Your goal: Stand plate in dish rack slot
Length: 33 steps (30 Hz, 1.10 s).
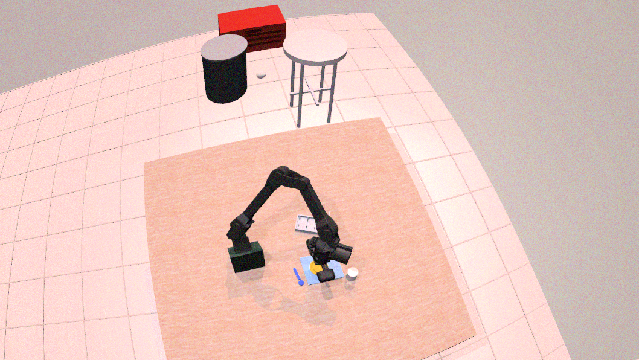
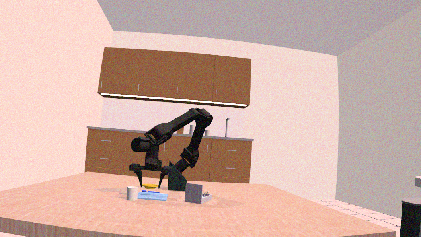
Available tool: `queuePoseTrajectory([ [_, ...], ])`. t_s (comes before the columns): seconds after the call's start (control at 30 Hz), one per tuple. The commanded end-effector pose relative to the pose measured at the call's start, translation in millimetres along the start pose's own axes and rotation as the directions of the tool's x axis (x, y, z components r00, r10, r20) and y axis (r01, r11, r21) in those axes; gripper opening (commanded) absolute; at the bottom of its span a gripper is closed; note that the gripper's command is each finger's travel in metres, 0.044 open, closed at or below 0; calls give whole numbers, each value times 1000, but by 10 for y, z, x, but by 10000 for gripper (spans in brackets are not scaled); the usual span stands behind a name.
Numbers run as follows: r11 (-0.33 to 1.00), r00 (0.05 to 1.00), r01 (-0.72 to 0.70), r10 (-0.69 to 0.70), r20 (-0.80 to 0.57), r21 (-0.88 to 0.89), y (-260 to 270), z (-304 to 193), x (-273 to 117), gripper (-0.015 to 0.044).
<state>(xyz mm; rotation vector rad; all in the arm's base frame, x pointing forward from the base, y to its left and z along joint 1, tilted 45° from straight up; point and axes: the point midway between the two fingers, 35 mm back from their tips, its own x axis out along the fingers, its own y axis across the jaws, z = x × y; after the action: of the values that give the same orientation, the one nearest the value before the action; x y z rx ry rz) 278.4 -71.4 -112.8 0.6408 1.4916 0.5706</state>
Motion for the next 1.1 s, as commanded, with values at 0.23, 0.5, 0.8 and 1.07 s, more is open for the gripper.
queuePoseTrajectory([
  [0.23, 1000, 1000, 17, -17, 16, -4, -56, 89, -640, 0],
  [0.5, 1000, 1000, 16, -16, 15, -2, -66, 97, -1011, 0],
  [0.8, 1000, 1000, 11, -11, 10, -8, -61, 89, -1362, 0],
  [1.07, 997, 1000, 11, -12, 8, 77, 67, 108, -1471, 0],
])
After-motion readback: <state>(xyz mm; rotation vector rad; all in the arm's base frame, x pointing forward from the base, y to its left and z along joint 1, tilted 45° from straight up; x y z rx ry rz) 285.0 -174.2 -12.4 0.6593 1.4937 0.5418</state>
